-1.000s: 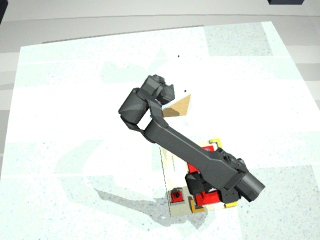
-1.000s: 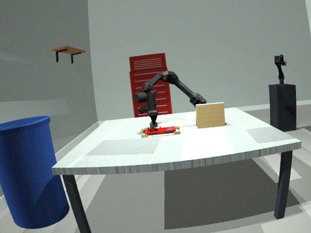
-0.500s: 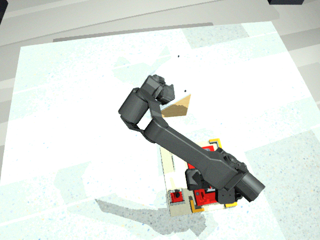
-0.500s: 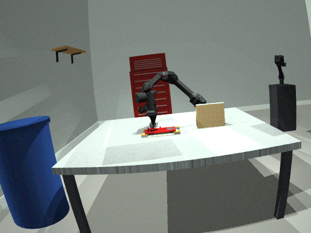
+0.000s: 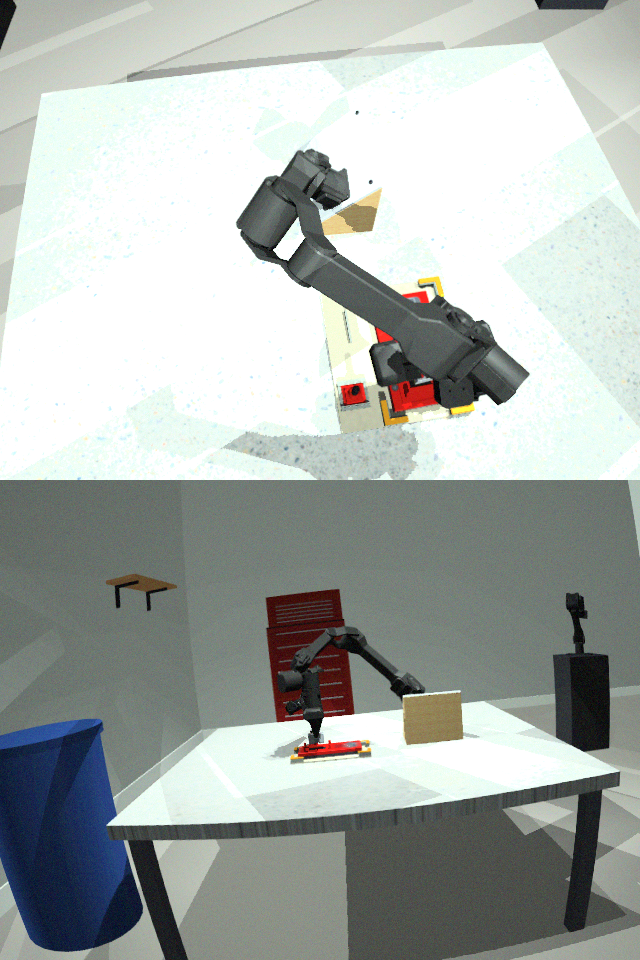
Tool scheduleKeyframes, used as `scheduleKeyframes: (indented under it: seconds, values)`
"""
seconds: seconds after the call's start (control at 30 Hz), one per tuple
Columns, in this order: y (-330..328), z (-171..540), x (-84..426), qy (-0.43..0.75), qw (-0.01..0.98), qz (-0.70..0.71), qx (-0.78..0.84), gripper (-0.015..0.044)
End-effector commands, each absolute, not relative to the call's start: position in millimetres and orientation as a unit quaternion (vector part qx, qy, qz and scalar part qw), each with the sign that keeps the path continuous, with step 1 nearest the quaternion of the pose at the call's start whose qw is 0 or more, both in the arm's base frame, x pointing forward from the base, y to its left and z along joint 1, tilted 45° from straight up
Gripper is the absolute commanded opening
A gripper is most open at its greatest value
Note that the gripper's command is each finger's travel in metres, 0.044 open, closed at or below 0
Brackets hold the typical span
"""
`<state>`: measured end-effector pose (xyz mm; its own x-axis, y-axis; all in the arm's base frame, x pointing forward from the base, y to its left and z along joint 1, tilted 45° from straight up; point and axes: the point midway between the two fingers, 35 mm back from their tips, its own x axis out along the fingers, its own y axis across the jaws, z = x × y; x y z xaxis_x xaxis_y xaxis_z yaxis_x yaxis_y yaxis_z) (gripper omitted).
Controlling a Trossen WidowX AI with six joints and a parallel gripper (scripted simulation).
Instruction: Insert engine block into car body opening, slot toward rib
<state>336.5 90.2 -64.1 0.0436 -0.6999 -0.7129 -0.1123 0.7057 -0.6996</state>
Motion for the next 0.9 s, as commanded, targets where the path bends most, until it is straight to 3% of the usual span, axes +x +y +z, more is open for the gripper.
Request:
scheduleKeyframes:
  seconds: [0.0, 0.33, 0.87]
  values:
    - [89.6, -65.4, 336.1, 0.663, 0.639, -0.198, -0.336, 0.0159]
    - [88.5, -66.5, 336.4, 0.642, 0.667, -0.259, -0.275, 0.0159]
    - [86.5, -68.6, 336.2, 0.651, 0.656, -0.235, -0.3, 0.0159]
